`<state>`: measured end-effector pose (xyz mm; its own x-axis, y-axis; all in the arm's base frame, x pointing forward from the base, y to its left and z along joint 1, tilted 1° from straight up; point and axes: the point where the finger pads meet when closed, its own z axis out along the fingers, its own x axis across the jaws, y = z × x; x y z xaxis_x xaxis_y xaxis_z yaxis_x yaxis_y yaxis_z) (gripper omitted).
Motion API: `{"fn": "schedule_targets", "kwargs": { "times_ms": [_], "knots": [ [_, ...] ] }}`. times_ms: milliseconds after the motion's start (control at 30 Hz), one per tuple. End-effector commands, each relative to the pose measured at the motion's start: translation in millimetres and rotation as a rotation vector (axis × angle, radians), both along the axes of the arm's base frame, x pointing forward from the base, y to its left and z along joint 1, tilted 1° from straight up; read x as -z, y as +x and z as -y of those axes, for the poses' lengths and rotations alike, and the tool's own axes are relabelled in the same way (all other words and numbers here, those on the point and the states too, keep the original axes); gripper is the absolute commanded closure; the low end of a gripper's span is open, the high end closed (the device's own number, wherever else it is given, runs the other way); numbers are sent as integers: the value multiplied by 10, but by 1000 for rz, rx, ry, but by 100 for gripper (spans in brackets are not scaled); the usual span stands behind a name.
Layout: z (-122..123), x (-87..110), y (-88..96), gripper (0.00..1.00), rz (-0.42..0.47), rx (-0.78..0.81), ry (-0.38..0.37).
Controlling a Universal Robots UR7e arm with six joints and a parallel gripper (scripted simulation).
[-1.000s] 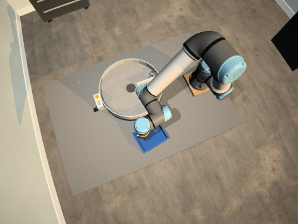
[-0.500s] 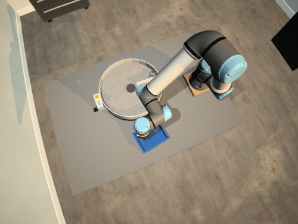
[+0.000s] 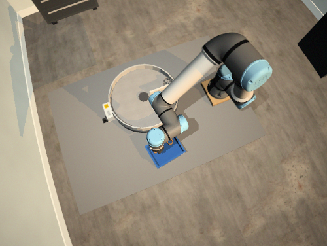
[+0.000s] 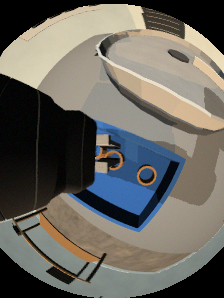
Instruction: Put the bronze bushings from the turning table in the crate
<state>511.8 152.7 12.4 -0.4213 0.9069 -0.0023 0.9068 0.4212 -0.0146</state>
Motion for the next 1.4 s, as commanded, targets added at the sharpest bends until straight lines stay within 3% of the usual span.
{"fn": "schedule_targets", "kwargs": {
  "times_ms": [0, 1300, 1367],
  "knots": [
    [0, -10, 4, 58, 1, 0, 0],
    [0, -125, 10, 58, 2, 0, 0],
    [-2, -343, 12, 58, 2, 0, 0]
  ]
}}
